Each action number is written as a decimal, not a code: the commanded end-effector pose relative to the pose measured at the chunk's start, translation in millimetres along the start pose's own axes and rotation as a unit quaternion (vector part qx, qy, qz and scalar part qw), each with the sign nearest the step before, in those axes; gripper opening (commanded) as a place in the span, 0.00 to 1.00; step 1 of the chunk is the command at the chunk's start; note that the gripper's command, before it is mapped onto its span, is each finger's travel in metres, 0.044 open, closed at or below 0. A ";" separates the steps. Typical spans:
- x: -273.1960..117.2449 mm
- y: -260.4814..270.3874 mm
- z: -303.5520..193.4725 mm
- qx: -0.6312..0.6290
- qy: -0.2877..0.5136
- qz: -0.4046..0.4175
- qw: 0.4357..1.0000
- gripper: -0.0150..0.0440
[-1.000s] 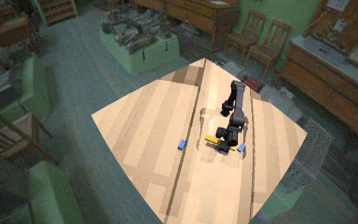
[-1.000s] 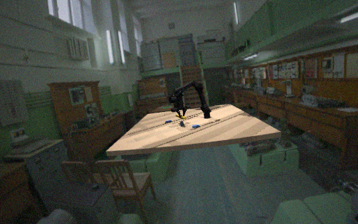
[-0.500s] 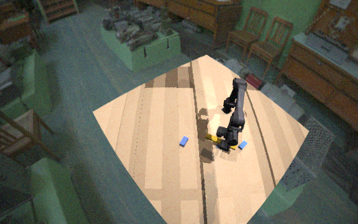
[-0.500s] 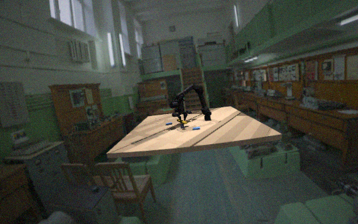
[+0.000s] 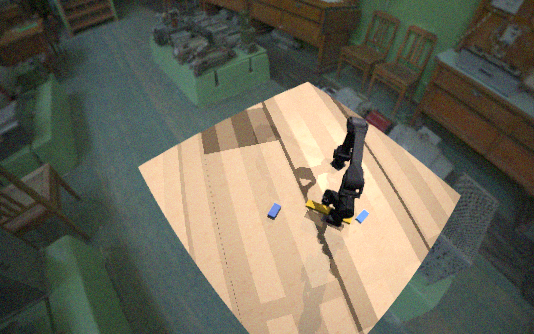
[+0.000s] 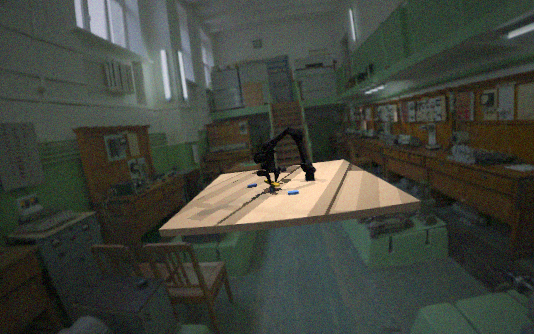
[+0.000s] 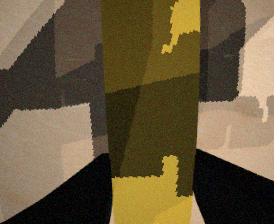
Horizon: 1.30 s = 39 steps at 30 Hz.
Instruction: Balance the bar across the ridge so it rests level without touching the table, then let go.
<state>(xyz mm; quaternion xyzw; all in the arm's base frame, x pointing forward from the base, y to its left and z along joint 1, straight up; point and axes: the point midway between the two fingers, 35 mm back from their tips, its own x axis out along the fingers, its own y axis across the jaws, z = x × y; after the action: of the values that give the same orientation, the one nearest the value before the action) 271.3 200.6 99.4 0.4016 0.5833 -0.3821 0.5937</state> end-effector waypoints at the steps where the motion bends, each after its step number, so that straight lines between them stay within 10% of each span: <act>1: 0.2 0.1 -0.6 0.001 0.002 0.000 1.000 0.25; 39: 3.3 0.0 -0.5 0.001 0.002 0.000 1.000 0.25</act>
<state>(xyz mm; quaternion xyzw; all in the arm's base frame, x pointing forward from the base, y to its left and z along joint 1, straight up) 271.4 200.6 96.4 0.4017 0.5832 -0.3822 0.5936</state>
